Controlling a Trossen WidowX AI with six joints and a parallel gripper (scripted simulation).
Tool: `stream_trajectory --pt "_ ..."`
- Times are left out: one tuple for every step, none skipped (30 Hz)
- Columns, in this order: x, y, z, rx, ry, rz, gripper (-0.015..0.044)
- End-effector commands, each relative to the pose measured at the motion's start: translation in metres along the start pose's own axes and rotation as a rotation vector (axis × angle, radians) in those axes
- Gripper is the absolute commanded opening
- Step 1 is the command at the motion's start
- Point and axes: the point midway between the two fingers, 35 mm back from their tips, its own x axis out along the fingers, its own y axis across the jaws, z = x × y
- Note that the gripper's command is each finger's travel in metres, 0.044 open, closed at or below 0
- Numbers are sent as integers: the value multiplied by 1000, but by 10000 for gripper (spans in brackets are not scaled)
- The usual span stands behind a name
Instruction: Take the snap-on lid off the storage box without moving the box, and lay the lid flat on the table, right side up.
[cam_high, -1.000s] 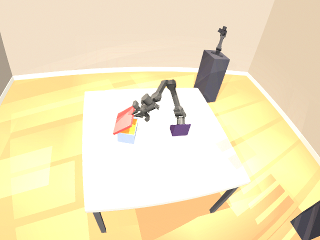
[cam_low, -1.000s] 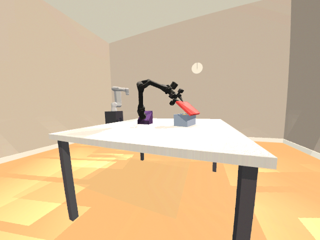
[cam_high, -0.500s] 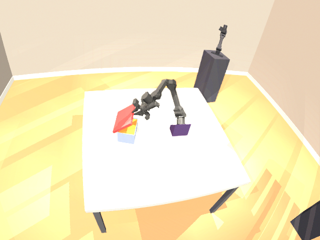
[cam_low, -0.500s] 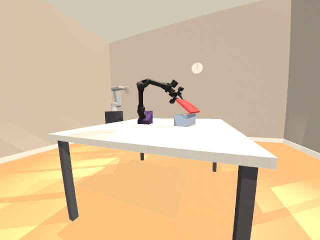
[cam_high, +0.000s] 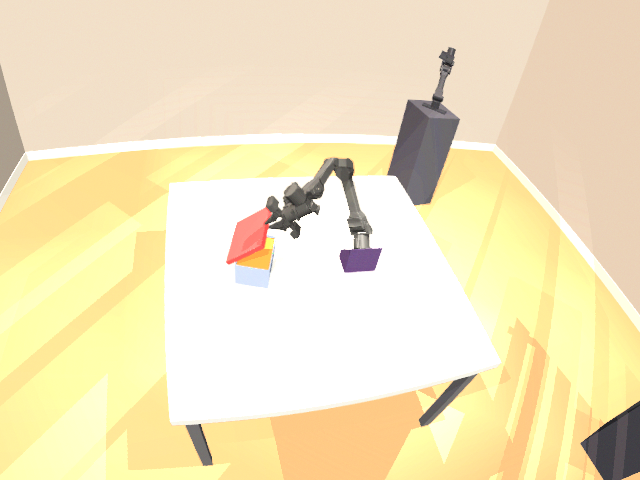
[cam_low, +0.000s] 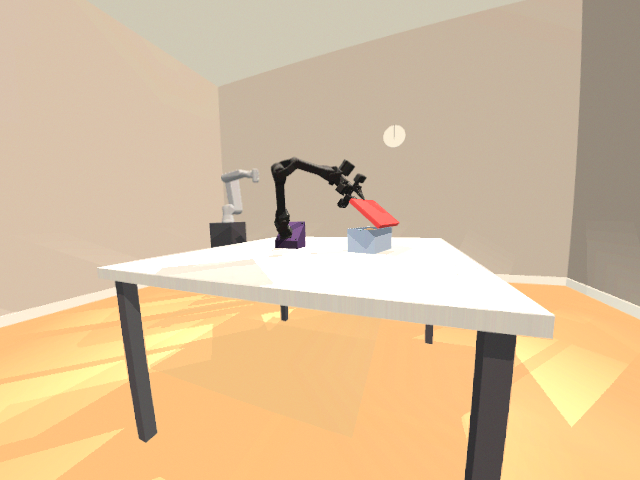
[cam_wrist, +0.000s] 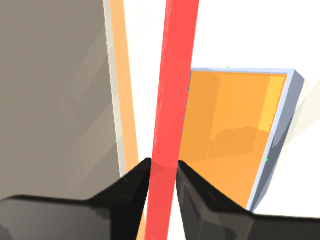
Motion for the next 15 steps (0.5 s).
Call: stream_trajectory --pt "-4 2 8 6 7 9 0" --pt "-4 2 10 6 7 9 0" --pt "-4 1 11 6 7 9 0" --pt "-4 1 13 6 7 9 0" --pt "-4 1 15 6 7 9 0" --pt "-4 1 17 5 7 9 0" --pt "-5 1 19 5 7 9 0" --pt "-5 1 21 5 7 9 0" --pt "-5 0 23 5 7 9 0" --pt "-5 0 25 5 7 9 0" --pt "-5 0 27 5 7 9 0" --pt "-5 0 29 5 7 9 0" --pt "-5 0 31 4 7 9 0" --pt "-6 0 33 4 7 9 0" --pt "-6 -1 35 4 7 9 0"
